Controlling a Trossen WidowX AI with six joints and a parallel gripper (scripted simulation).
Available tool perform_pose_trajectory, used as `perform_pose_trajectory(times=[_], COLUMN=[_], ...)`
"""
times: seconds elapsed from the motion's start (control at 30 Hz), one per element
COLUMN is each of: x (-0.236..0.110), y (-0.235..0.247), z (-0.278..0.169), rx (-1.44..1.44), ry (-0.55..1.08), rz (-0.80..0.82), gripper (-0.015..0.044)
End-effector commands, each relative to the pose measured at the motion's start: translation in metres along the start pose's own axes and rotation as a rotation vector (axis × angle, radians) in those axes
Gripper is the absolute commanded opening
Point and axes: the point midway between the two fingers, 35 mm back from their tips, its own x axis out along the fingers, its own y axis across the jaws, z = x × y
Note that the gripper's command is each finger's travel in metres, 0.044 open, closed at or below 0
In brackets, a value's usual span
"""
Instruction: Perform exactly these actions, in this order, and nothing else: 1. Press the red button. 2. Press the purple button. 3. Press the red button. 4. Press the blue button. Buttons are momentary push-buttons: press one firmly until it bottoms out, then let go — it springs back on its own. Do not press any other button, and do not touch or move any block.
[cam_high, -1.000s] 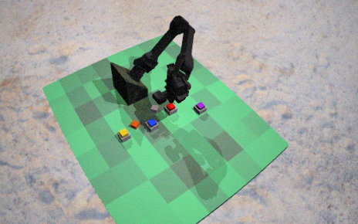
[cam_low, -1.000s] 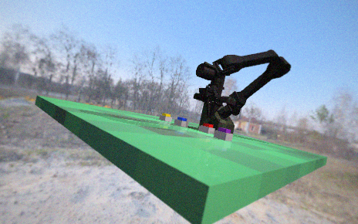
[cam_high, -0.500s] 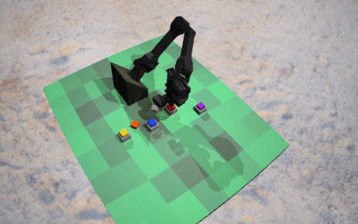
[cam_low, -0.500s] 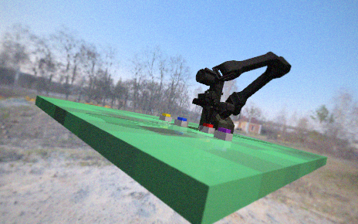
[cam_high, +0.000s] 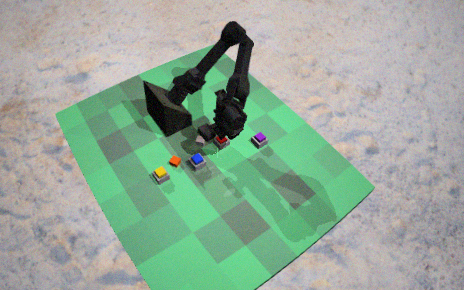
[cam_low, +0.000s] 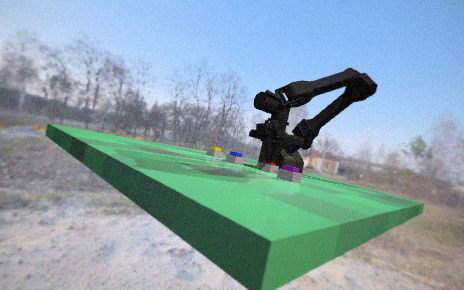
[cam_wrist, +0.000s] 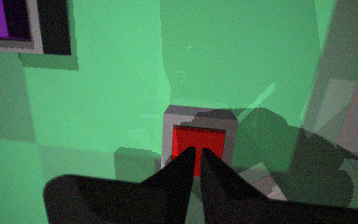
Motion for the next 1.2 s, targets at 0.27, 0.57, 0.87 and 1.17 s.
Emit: perform_pose_trajectory(times=[0.27, 0.57, 0.87, 1.17], x=[-0.016, -0.055, -0.095, -0.098], y=[0.000, -0.001, -0.001, -0.098], z=[0.000, 0.001, 0.000, 0.026], rx=[0.003, 0.006, 0.006, 0.005], ry=[0.002, 0.002, 0.003, 0.001], rz=[0.001, 0.000, 0.002, -0.007], gripper=[0.0020, 0.0020, 0.0020, 0.0020])
